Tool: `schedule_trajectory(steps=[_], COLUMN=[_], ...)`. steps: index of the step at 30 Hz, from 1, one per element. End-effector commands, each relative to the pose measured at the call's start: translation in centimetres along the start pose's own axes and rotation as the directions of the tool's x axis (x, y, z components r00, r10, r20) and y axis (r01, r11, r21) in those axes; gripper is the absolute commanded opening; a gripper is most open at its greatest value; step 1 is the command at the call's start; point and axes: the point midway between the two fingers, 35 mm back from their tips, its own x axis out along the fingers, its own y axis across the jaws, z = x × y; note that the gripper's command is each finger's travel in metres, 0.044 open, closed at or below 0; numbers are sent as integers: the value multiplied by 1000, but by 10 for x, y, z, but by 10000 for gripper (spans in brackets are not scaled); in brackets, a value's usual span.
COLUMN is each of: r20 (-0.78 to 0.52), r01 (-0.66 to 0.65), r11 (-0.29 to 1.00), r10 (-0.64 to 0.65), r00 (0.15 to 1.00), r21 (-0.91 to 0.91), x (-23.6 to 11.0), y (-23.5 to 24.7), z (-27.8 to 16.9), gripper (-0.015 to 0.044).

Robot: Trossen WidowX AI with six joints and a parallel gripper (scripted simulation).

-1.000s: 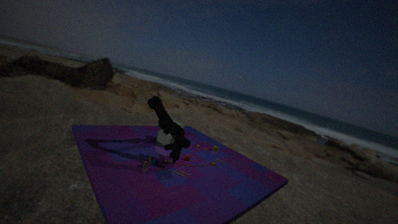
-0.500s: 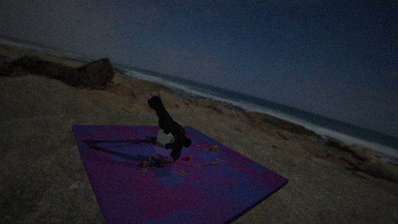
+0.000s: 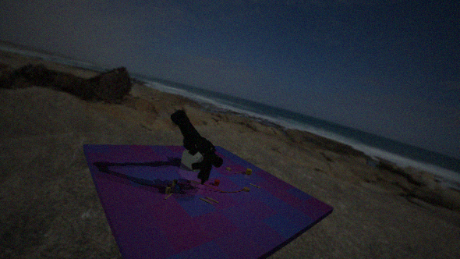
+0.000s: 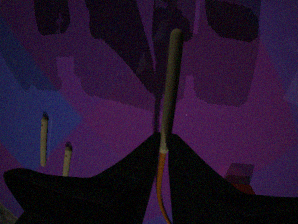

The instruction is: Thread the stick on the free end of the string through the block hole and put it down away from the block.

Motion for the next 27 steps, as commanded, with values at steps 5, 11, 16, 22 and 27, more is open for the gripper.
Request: schedule_trajectory(steps=[5, 11, 16, 22, 27], r20=[-5, -5, -5, -5, -1], r01=[-11, -11, -11, -12, -2], r11=[1000, 1000, 1000, 1000, 1000], r10=[11, 11, 11, 12, 2], r00=[1000, 1000, 1000, 1000, 1000], r21=[12, 12, 12, 12, 1], x=[-14, -21, -28, -34, -30], y=[4, 3, 3, 3, 0], z=[1, 1, 2, 2, 1], gripper=[0, 0, 0, 0, 0])
